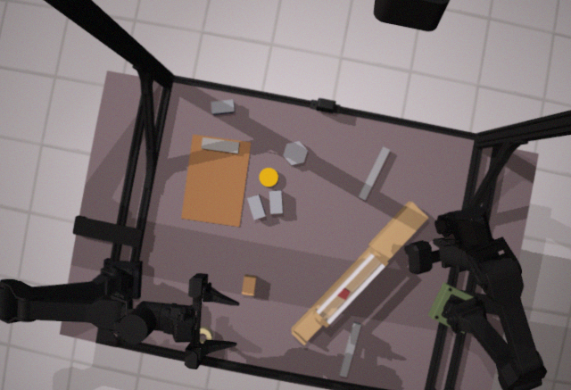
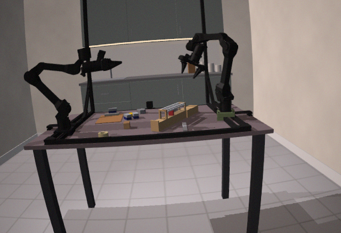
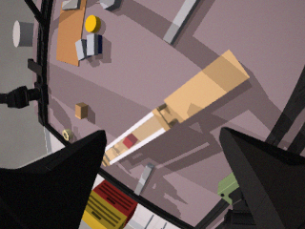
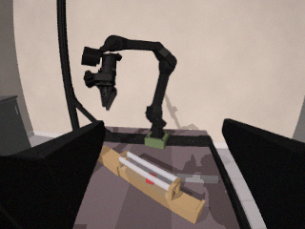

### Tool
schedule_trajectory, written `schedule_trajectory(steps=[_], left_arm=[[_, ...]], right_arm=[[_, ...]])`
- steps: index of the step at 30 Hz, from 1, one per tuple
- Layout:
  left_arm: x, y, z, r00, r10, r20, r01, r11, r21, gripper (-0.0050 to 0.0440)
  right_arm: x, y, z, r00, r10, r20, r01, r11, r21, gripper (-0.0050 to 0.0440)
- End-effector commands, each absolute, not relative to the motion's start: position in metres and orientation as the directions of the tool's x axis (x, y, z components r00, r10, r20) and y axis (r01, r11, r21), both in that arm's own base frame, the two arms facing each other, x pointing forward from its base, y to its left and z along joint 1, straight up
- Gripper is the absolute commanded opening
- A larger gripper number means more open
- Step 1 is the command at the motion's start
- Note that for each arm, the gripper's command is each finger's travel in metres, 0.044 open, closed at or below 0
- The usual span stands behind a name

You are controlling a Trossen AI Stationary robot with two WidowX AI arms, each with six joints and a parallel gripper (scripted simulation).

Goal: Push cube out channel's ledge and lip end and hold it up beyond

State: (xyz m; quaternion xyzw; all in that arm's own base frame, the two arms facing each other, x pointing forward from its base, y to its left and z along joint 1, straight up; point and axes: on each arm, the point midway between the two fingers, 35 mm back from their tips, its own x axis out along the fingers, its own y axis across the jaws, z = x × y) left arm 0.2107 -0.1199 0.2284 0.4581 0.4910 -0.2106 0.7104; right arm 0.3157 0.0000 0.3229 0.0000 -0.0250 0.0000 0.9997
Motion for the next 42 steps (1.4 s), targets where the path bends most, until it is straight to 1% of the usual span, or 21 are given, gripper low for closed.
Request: schedule_trajectory(steps=[1,17,21,25,27,32,34,39,42], left_arm=[[0.211,-0.12,0.228,0.429,0.151,-0.891,0.749,0.491,0.444,0.04],[0.211,-0.12,0.228,0.429,0.151,-0.891,0.749,0.491,0.444,0.04],[0.211,-0.12,0.228,0.428,0.15,-0.891,0.745,0.5,0.442,0.0304],[0.215,-0.124,0.227,0.418,0.149,-0.896,0.719,0.548,0.427,0.0208],[0.218,-0.127,0.225,0.409,0.147,-0.9,0.692,0.593,0.411,0.02],[0.231,-0.139,0.218,0.372,0.139,-0.918,0.556,0.758,0.34,0.02],[0.231,-0.139,0.218,0.372,0.139,-0.918,0.556,0.758,0.34,0.02],[0.252,-0.157,0.204,0.316,0.124,-0.941,0.289,0.932,0.22,0.02],[0.266,-0.167,0.194,0.28,0.113,-0.953,0.114,0.982,0.15,0.02]], right_arm=[[0.316,0.0,0.323,0.999,0.0,0.05,0.0,1.0,0.0,0.04],[0.316,0.0,0.323,0.999,0.0,0.05,0.0,1.0,0.0,0.04],[0.315,-0.001,0.323,0.999,0.0,0.05,0.0,1.0,0.0,0.04],[0.313,-0.006,0.325,0.999,-0.001,0.049,0.001,1.0,-0.002,0.04],[0.311,-0.011,0.327,0.999,-0.002,0.048,0.002,1.0,-0.004,0.04],[0.3,-0.03,0.335,0.999,-0.005,0.045,0.006,1.0,-0.01,0.04],[0.3,-0.03,0.335,0.999,-0.005,0.045,0.006,1.0,-0.01,0.04],[0.279,-0.053,0.346,0.999,-0.01,0.039,0.011,1.0,-0.018,0.04],[0.264,-0.064,0.352,0.999,-0.013,0.034,0.014,1.0,-0.022,0.04]])
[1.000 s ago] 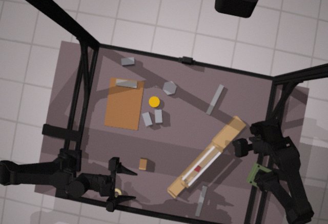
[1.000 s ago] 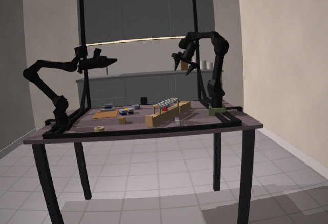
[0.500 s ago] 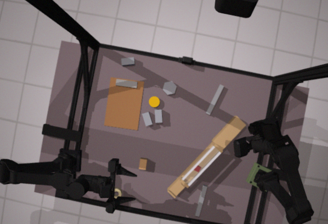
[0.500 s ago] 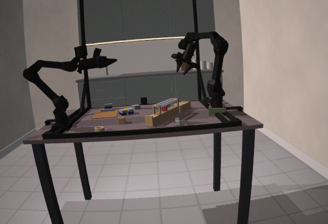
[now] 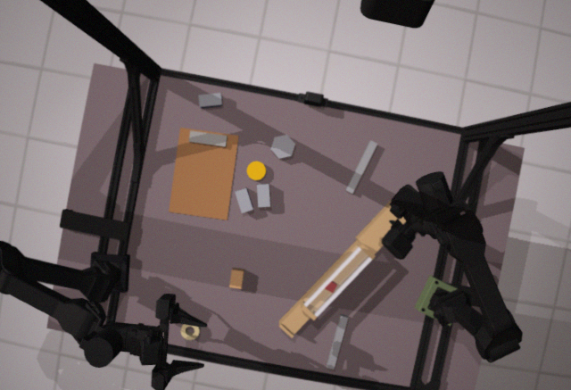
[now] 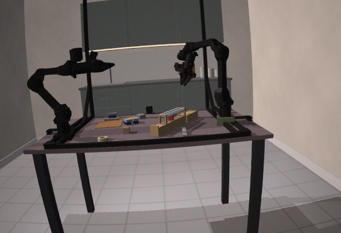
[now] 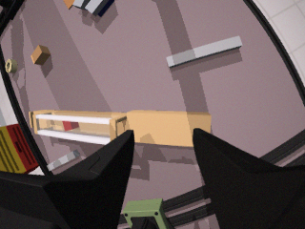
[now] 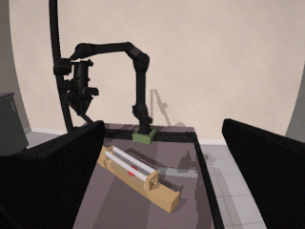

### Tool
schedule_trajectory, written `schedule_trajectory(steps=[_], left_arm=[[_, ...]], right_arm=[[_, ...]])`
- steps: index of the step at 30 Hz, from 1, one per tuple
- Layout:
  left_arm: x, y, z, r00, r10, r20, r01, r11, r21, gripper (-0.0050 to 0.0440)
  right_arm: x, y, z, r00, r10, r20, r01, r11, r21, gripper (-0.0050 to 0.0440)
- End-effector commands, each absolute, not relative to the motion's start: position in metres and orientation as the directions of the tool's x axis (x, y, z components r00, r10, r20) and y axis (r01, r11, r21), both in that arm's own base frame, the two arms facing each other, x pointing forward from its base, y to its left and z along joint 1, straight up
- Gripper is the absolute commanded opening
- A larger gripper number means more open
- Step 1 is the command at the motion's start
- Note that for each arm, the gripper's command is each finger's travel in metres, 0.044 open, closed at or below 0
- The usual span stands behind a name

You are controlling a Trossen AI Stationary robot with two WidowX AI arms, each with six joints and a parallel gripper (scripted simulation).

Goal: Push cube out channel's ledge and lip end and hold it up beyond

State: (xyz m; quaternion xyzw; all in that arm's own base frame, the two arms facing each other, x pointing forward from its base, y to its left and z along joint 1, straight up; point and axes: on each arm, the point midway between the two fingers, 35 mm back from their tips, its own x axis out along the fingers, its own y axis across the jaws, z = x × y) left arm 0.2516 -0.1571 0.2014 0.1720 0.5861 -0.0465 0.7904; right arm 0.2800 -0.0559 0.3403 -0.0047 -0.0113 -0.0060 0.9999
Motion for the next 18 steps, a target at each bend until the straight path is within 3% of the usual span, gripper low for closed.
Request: schedule_trajectory(steps=[1,7,9,18], left_arm=[[0.27,-0.17,0.19,0.269,0.11,-0.957,0.055,0.99,0.129,0.02],[0.294,-0.187,0.168,0.205,0.087,-0.975,-0.303,0.953,0.021,0.02],[0.294,-0.187,0.168,0.205,0.087,-0.975,-0.303,0.953,0.021,0.02],[0.327,-0.211,0.125,0.105,0.046,-0.993,-0.788,0.613,-0.054,0.02]], right_arm=[[0.259,-0.067,0.354,0.999,-0.014,0.033,0.015,1.0,-0.023,0.04],[0.23,-0.077,0.364,0.999,-0.02,0.025,0.02,0.999,-0.027,0.04],[0.23,-0.077,0.364,0.999,-0.02,0.025,0.02,0.999,-0.027,0.04],[0.188,-0.069,0.374,1.0,-0.014,0.009,0.014,1.0,-0.02,0.04]])
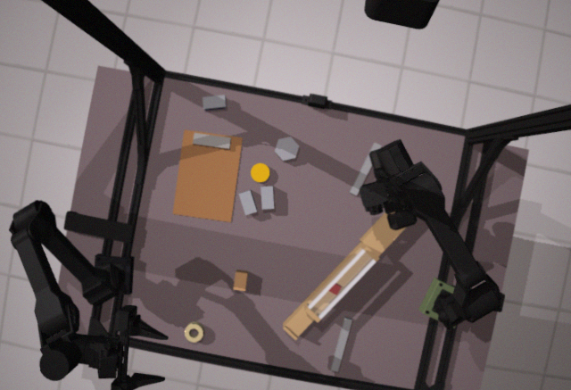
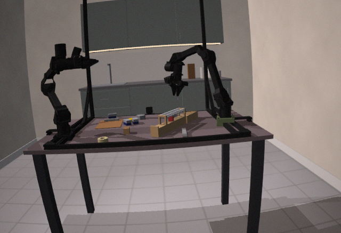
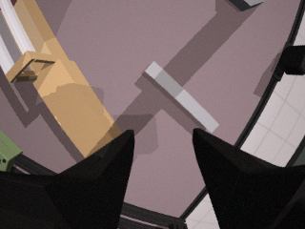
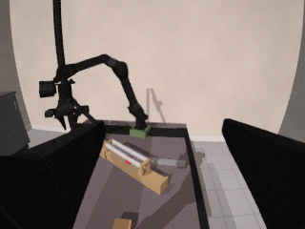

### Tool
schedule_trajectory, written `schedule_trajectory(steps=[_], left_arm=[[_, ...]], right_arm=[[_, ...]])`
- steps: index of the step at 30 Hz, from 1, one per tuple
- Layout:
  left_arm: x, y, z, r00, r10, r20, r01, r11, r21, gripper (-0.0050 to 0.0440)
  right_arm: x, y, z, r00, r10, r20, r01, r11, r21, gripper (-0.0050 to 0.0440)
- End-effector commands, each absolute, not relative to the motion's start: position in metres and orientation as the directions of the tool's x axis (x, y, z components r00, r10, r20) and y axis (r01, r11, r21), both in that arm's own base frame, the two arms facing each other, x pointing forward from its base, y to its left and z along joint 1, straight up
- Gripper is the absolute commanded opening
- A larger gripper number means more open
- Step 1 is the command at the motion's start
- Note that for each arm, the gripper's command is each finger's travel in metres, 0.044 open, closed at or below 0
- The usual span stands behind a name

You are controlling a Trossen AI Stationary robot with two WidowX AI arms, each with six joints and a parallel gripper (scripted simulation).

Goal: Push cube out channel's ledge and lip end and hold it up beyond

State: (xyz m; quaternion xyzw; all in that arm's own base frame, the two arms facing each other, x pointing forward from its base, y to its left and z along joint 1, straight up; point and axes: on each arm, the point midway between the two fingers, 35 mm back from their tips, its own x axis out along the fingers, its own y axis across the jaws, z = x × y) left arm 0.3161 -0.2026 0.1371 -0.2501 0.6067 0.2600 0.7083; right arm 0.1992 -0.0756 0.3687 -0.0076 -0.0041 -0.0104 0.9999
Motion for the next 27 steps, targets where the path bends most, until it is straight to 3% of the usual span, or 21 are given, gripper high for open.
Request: schedule_trajectory(steps=[1,6,13,22,23,25,27], left_arm=[[0.33,-0.213,0.121,0.095,0.042,-0.995,-0.824,0.564,-0.055,0.02],[0.342,-0.224,0.097,0.047,0.022,-0.999,-0.954,0.298,-0.039,0.02],[0.351,-0.23,0.08,0.014,0.007,-1.0,-0.994,0.106,-0.014,0.02],[0.354,-0.233,0.072,0.0,0.0,-1.0,-1.0,0.019,0.0,0.02],[0.354,-0.233,0.072,0.0,0.0,-1.0,-1.0,0.019,0.0,0.0224],[0.354,-0.233,0.072,0.0,0.0,-1.0,-1.0,0.019,0.0,0.0224],[0.354,-0.233,0.072,0.0,0.0,-1.0,-1.0,0.019,0.0,0.0272]], right_arm=[[0.184,-0.067,0.375,1.0,-0.013,0.008,0.013,1.0,-0.018,0.04],[0.169,-0.055,0.378,1.0,-0.006,0.003,0.006,1.0,-0.01,0.04],[0.16,-0.045,0.38,1.0,-0.002,0.001,0.002,1.0,-0.003,0.04],[0.158,-0.04,0.381,1.0,0.0,0.0,0.0,1.0,0.0,0.04],[0.158,-0.04,0.381,1.0,0.0,-0.001,0.0,1.0,0.007,0.04],[0.158,-0.04,0.381,1.0,0.0,-0.001,0.0,1.0,0.007,0.04],[0.161,-0.042,0.382,1.0,0.001,-0.008,-0.001,0.998,0.064,0.04]])
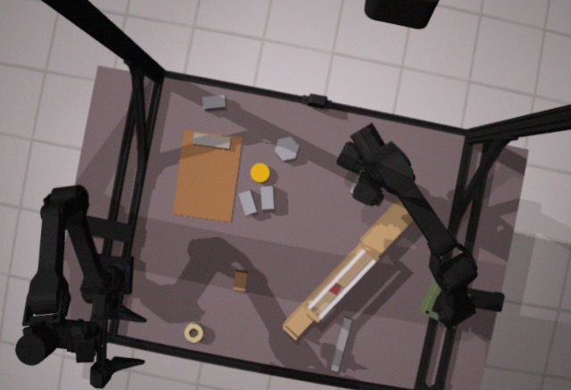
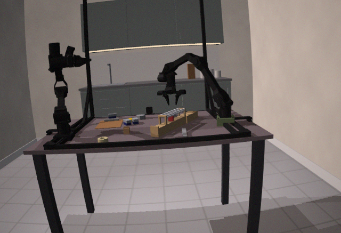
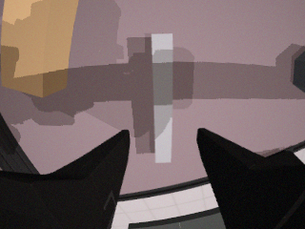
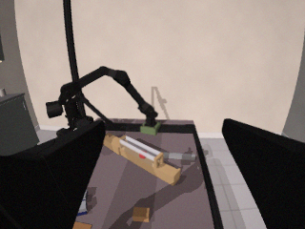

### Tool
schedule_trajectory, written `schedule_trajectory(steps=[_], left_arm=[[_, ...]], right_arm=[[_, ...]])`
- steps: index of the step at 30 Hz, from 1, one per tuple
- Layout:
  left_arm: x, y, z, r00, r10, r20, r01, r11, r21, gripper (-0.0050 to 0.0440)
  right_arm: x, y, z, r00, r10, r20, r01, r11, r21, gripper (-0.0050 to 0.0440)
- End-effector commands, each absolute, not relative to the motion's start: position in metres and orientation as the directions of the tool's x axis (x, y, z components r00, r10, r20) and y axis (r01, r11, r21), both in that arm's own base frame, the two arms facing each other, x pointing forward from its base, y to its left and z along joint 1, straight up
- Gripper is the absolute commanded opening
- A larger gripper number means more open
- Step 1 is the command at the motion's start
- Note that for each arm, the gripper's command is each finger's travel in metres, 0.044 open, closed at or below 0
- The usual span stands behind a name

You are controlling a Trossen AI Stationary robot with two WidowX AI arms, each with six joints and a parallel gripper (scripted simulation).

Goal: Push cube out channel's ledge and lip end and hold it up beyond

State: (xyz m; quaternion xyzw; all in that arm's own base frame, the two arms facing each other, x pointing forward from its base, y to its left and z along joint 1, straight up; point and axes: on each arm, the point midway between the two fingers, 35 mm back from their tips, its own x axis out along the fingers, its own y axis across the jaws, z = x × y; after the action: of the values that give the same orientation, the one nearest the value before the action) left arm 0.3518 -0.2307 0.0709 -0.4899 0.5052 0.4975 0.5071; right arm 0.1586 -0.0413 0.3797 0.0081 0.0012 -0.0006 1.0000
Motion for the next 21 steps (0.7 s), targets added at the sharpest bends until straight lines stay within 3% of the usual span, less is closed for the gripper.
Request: schedule_trajectory(steps=[1,6,13,15,21], left_arm=[[0.354,-0.233,0.072,0.0,0.0,-1.0,-1.0,0.019,0.0,0.0296],[0.354,-0.233,0.072,0.0,0.0,-1.0,-1.0,0.019,0.0,0.04],[0.354,-0.233,0.072,0.0,0.0,-1.0,-1.0,0.019,0.0,0.04],[0.354,-0.233,0.072,0.0,0.0,-1.0,-1.0,0.019,0.0,0.04],[0.354,-0.233,0.072,0.0,0.0,-1.0,-1.0,0.019,0.0,0.04]], right_arm=[[0.164,-0.043,0.381,1.0,0.002,-0.016,-0.001,0.994,0.106,0.04],[0.179,-0.046,0.377,0.996,0.012,-0.085,0.014,0.955,0.296,0.04],[0.2,-0.038,0.36,0.97,0.035,-0.242,0.088,0.874,0.478,0.04],[0.2,-0.038,0.36,0.97,0.035,-0.242,0.088,0.874,0.478,0.04],[0.214,-0.023,0.341,0.914,0.049,-0.402,0.19,0.825,0.532,0.04]])
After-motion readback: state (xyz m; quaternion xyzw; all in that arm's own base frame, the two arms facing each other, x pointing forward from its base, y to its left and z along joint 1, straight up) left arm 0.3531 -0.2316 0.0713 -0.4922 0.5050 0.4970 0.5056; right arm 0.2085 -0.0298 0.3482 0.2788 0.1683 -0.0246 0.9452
